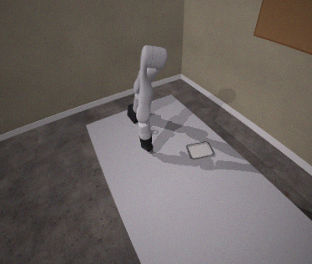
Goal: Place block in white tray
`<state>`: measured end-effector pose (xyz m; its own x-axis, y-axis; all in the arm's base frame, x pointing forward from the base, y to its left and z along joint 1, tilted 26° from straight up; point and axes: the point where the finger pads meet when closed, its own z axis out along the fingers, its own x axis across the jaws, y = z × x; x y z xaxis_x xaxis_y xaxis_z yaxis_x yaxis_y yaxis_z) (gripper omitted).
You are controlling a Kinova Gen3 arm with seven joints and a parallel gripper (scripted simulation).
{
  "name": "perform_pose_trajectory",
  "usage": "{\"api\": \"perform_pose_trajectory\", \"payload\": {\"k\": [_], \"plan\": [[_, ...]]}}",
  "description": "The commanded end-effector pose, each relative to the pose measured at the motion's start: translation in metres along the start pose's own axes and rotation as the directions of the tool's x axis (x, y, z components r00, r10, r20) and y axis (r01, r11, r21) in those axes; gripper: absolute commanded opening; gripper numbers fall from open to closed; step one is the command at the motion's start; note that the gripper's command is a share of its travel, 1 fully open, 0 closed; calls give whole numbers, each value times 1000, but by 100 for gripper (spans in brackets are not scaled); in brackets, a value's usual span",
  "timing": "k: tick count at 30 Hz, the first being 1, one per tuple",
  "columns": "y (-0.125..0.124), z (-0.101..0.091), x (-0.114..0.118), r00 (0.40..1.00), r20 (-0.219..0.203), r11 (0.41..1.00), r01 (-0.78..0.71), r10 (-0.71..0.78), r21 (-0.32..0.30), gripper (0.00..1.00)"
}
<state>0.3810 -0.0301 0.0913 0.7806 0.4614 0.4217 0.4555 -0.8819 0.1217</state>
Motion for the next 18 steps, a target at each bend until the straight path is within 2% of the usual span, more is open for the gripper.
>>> {"api": "perform_pose_trajectory", "payload": {"k": [1, 18], "plan": [[0, -3, 0, 1000, 2, 1000, 0, 0, 1, 0], [0, -20, 0, 1000, 2, 1000, 0, 0, 1, 0]]}}
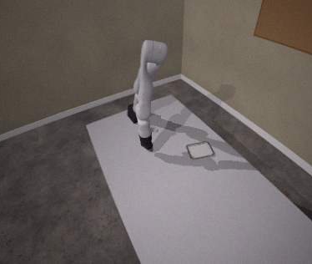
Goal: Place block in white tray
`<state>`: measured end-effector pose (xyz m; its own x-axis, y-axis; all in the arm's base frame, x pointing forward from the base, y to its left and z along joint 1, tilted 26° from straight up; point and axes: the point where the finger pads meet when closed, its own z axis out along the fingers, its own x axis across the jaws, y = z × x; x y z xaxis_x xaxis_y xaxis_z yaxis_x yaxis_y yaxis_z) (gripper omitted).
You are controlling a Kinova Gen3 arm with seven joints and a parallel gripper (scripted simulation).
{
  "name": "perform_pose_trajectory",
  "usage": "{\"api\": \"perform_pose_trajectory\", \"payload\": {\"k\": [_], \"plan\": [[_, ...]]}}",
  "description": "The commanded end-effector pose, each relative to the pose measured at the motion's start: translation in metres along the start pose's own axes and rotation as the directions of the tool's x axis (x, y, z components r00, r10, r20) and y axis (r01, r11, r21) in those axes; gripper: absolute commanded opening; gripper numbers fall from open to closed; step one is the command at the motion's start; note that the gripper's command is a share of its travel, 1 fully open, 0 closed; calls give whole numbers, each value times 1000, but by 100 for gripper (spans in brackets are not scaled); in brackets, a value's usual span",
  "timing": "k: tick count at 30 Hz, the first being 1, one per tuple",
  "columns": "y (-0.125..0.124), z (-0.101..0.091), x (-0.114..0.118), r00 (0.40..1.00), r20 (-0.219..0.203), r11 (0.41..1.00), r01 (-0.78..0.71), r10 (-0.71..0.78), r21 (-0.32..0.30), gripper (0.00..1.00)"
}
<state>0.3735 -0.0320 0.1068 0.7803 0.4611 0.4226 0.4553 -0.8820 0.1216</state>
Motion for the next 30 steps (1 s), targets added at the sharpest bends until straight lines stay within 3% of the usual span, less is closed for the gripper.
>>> {"api": "perform_pose_trajectory", "payload": {"k": [1, 30], "plan": [[0, -4, 1, 1000, 3, 1000, 0, 0, 1, 0], [0, -14, 0, 1000, 3, 1000, 0, 0, 1, 0]]}}
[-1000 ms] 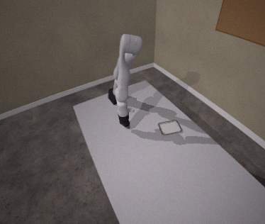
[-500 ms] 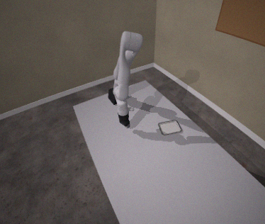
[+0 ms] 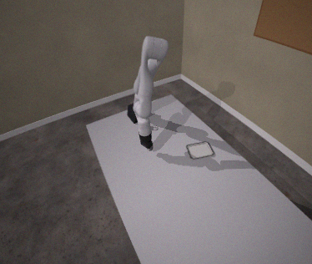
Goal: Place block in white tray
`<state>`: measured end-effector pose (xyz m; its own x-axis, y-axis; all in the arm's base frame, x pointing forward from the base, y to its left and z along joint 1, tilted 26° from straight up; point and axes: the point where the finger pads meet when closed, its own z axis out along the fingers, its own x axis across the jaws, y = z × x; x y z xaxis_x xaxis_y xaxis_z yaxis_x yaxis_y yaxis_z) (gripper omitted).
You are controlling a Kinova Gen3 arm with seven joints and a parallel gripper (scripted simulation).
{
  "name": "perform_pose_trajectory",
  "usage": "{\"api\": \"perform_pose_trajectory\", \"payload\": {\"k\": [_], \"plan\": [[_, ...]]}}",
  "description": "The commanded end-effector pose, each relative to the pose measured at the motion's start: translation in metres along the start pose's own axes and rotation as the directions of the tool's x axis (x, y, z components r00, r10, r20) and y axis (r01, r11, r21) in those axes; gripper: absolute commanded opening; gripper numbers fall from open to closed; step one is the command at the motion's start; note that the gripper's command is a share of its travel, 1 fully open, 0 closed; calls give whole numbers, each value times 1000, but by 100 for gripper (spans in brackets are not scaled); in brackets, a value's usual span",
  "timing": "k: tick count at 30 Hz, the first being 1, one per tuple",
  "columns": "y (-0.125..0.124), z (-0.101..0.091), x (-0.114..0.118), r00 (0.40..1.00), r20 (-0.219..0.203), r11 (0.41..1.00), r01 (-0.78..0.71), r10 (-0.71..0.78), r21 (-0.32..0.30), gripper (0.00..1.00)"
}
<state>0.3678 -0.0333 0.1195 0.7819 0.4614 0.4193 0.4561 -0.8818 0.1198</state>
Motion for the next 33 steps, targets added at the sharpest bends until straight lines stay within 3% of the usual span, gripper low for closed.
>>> {"api": "perform_pose_trajectory", "payload": {"k": [1, 33], "plan": [[0, 0, 0, 1000, -1, 1000, 0, 0, -1, 0], [-12, 1, 12, 1000, 2, 1000, 0, 0, 0, 0]]}}
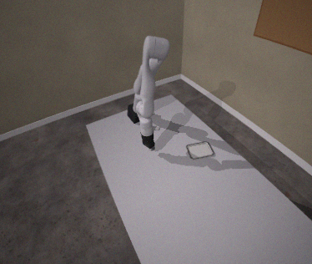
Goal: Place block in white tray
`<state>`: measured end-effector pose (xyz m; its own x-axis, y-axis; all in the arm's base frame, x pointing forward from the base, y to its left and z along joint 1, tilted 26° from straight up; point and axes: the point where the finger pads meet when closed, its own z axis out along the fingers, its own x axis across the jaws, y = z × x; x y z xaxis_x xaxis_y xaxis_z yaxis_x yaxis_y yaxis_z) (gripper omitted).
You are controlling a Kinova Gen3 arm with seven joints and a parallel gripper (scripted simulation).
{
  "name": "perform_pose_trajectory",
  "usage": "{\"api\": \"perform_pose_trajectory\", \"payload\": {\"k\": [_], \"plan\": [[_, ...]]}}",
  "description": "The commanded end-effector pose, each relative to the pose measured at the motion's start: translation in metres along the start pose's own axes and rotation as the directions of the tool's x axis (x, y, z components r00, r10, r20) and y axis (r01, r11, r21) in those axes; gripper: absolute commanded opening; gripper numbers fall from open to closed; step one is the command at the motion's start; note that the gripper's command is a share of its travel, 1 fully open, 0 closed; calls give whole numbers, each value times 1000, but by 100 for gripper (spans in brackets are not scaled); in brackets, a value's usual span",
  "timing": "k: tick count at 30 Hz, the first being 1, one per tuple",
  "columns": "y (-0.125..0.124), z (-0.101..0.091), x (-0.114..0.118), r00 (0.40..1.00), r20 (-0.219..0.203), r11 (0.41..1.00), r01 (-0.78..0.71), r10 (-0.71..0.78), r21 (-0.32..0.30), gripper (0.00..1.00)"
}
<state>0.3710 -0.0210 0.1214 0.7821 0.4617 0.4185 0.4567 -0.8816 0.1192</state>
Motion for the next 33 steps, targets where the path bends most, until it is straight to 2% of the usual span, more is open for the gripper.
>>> {"api": "perform_pose_trajectory", "payload": {"k": [1, 14, 33], "plan": [[-5, 0, 5, 1000, 2, 1000, 0, 0, 0, 0], [-33, 1, 34, 1000, -1, 1000, 0, 0, 0, 0], [-93, 0, 99, 1000, -2, 1000, 0, 0, -1, 0]]}}
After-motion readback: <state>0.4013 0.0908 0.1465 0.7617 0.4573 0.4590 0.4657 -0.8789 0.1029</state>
